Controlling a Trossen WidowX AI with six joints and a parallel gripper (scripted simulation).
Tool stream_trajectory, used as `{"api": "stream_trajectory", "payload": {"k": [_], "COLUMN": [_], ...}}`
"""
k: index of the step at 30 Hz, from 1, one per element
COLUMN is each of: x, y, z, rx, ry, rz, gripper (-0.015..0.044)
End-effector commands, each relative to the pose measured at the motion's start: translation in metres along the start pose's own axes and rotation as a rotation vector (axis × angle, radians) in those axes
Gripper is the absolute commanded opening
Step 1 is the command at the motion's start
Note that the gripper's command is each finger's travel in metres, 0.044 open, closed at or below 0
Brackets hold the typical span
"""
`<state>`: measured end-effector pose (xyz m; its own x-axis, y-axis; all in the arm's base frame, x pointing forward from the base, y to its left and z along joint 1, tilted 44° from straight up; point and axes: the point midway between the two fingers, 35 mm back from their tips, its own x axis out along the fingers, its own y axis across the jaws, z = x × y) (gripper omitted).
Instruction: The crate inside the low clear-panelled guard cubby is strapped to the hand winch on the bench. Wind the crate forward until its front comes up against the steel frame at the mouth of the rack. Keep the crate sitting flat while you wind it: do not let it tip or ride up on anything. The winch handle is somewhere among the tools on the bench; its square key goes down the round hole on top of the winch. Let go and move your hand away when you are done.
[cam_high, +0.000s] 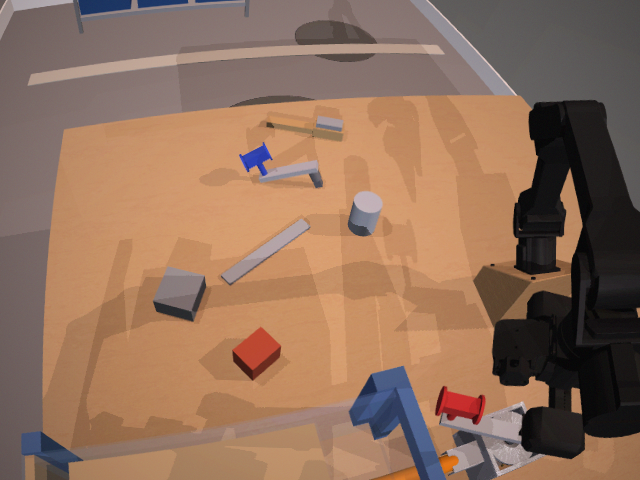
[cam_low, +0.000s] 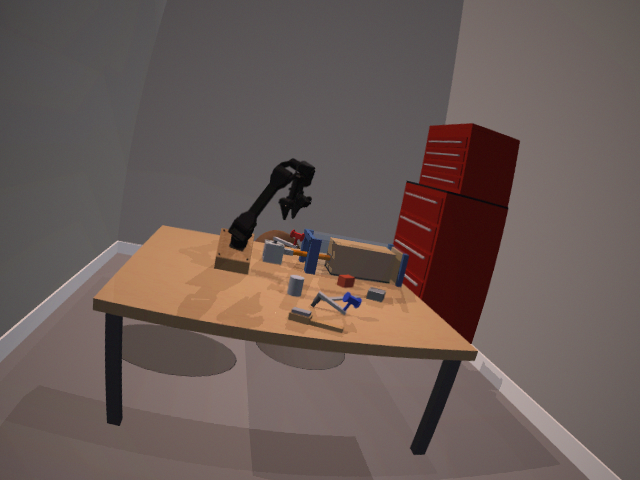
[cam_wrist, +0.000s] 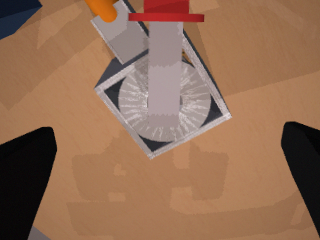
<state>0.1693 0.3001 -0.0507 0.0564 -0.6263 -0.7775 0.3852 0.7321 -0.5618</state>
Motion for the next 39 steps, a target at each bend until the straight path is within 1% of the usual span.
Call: {"api": "stream_trajectory", "payload": {"k": [1, 8, 10, 14, 19, 23, 28, 33, 39], "x": [-0.006, -0.004, 0.008, 0.048, 0.056, 0.087, 0.092, 0.109, 0.114], "y": [0.001, 0.002, 0.003, 0.002, 0.001, 0.000, 0.000, -0.001, -0.001], "z": [0.000, -0.001, 0.000, 0.004, 0.005, 0.008, 0.008, 0.010, 0.011], "rx": [0.037, 0.037, 0.037, 0.038, 0.038, 0.038, 0.038, 0.039, 0.039], "ry": [-0.085, -0.085, -0.085, -0.086, -0.086, -0.087, -0.087, -0.088, -0.088], "rz": [-0.023, -0.023, -0.022, -0.023, -0.023, -0.023, -0.023, -0.023, -0.024], "gripper": [0.0440, 0.0440, 0.0440, 0.0440, 0.0440, 0.0440, 0.0440, 0.0440, 0.0440]}}
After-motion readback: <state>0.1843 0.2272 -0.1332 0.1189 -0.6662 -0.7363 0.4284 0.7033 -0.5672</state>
